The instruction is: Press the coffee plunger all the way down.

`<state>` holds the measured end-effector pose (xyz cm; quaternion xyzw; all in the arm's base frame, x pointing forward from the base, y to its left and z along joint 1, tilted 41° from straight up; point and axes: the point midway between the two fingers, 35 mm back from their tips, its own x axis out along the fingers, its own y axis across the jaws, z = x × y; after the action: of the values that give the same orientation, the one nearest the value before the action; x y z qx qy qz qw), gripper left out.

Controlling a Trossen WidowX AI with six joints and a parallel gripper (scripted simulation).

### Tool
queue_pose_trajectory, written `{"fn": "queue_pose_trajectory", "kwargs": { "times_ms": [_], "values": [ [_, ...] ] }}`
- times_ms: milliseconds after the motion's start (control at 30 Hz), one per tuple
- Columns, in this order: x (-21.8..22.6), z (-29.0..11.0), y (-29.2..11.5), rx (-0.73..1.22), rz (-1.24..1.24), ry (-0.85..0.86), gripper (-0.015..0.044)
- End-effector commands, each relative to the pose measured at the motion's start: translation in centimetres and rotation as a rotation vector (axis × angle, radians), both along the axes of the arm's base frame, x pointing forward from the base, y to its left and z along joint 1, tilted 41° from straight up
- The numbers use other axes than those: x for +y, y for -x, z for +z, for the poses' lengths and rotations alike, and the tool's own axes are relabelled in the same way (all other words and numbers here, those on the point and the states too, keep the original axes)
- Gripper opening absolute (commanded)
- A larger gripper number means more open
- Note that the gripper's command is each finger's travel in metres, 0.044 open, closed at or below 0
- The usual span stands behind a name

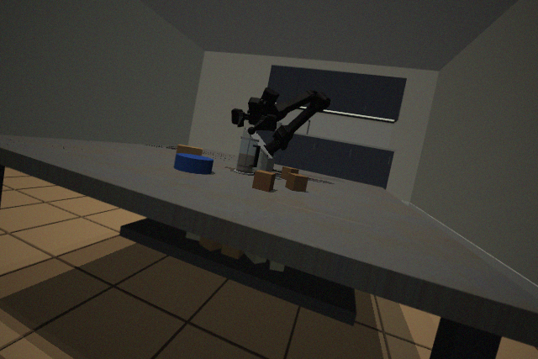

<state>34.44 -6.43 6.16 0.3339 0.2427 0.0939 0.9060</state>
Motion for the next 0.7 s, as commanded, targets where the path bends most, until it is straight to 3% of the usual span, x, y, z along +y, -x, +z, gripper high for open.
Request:
{"fn": "queue_pose_trajectory", "kwargs": {
  "times_ms": [0,67,267,500,667],
  "values": [
    [0.0,-0.1,0.0,0.003,-0.003,0.004,0.0385],
    [0.0,-0.1,0.0,0.003,-0.003,0.004,0.0438],
    [-0.8,0.6,0.3,0.009,0.000,0.006,0.0440],
    [-4.2,5.8,3.3,0.018,0.012,-0.003,0.0440],
    [-4.4,6.3,3.8,0.017,0.012,-0.006,0.0440]
  ]
}}
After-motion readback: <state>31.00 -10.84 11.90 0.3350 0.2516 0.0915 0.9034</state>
